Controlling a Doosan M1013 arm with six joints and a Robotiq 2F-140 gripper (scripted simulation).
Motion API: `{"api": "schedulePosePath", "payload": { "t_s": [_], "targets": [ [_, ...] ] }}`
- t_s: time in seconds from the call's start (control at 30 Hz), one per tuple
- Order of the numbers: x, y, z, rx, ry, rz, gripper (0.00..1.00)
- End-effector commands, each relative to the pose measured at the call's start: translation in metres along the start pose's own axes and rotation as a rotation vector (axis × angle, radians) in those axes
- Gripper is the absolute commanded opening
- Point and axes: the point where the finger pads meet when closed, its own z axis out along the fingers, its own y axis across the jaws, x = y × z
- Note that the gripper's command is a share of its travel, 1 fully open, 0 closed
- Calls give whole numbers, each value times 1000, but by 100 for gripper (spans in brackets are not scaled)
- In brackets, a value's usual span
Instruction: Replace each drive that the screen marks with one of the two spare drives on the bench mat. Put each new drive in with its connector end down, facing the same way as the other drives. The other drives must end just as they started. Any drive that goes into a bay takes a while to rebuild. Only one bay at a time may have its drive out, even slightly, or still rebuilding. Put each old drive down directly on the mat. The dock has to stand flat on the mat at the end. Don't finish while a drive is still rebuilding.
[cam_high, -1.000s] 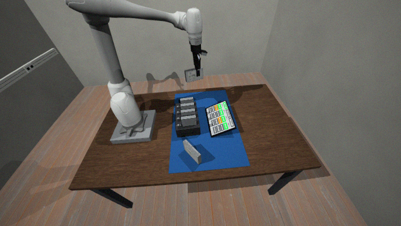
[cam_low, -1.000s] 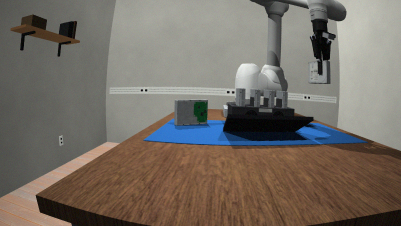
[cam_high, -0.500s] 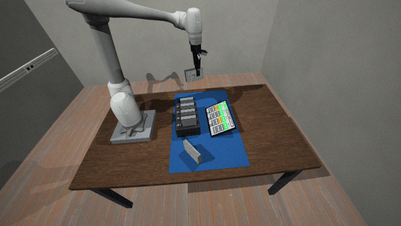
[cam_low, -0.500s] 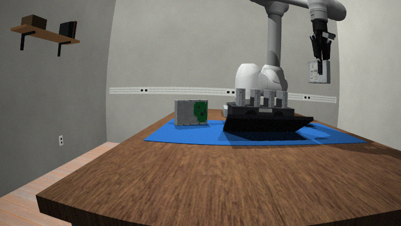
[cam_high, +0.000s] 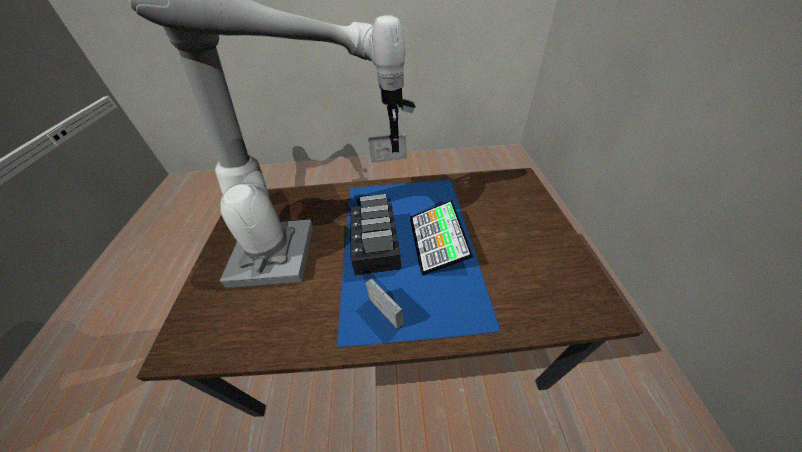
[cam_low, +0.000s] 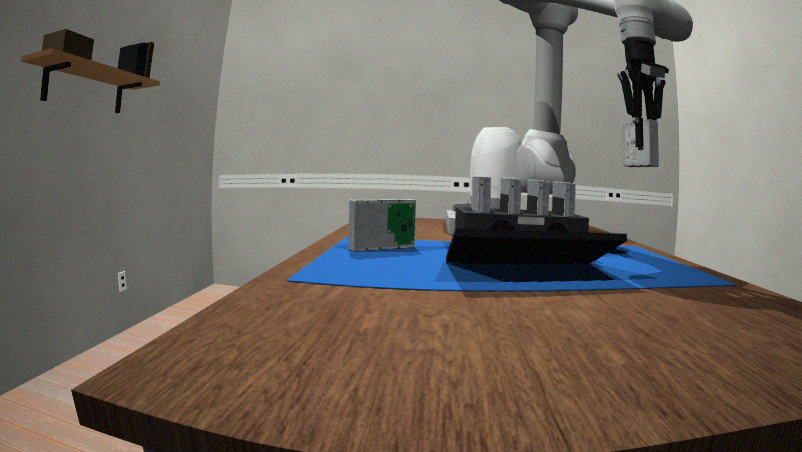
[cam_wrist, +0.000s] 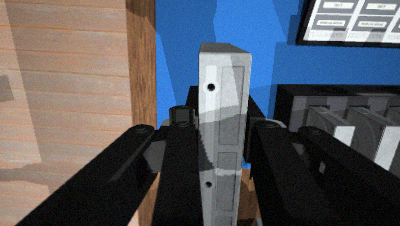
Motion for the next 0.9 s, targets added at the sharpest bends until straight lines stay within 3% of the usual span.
{"api": "schedulePosePath", "payload": {
  "t_s": [0.0, 0.67, 0.87],
  "targets": [
    [0, 0, -1, -2, 2, 108, 10],
    [0, 0, -1, -2, 2, 228, 10],
    [0, 0, -1, -2, 2, 361, 10]
  ]
}}
